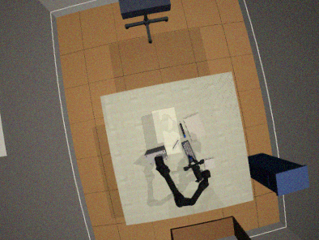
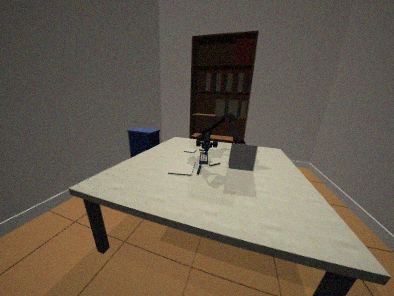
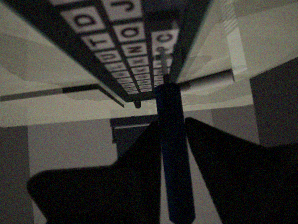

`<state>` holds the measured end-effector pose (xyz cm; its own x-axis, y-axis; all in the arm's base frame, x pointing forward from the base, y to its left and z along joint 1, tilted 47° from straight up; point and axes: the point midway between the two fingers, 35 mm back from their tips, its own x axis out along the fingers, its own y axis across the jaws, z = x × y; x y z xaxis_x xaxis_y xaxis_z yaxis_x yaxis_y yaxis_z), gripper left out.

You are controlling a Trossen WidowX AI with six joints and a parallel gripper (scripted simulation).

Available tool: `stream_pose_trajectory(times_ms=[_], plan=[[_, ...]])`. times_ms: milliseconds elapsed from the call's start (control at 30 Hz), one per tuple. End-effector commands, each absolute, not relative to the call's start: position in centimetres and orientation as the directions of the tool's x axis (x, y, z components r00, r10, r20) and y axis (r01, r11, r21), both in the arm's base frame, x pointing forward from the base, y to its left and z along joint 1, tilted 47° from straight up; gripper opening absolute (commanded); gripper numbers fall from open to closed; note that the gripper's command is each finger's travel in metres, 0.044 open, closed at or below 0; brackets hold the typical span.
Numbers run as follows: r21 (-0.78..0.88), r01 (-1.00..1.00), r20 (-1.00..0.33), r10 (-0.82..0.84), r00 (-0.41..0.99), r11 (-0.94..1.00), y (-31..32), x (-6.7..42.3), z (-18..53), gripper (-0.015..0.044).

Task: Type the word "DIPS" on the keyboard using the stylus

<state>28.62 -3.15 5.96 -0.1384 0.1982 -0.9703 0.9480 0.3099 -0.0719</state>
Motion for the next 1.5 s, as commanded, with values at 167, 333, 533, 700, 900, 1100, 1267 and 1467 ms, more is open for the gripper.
stream_pose_trajectory(times_ms=[167, 333, 533, 700, 900, 1100, 1267, 1467], plan=[[-0.081, 0.946, -0.97, 0.195, -0.148, 0.312, -3.0, 28.5, 5.9, 0.0081], [-0.081, 0.946, -0.969, 0.196, -0.147, 0.313, -1.6, 28.2, 7.2, 0.0081], [-0.081, 0.946, -0.969, 0.197, -0.148, 0.313, -0.4, 27.9, 8.3, 0.0081], [-0.081, 0.946, -0.969, 0.197, -0.148, 0.313, -0.4, 27.9, 8.3, 0.0081], [-0.086, 0.945, -0.969, 0.193, -0.152, 0.317, -0.5, 27.8, 8.1, 0.0071], [-0.084, 0.945, -0.969, 0.193, -0.151, 0.316, 0.7, 28.0, 6.9, 0.0], [-0.082, 0.946, -0.969, 0.195, -0.149, 0.314, 3.3, 27.9, 4.3, 0.0], [-0.081, 0.946, -0.968, 0.2, -0.149, 0.313, 6.4, 27.1, 1.3, 0.0]])
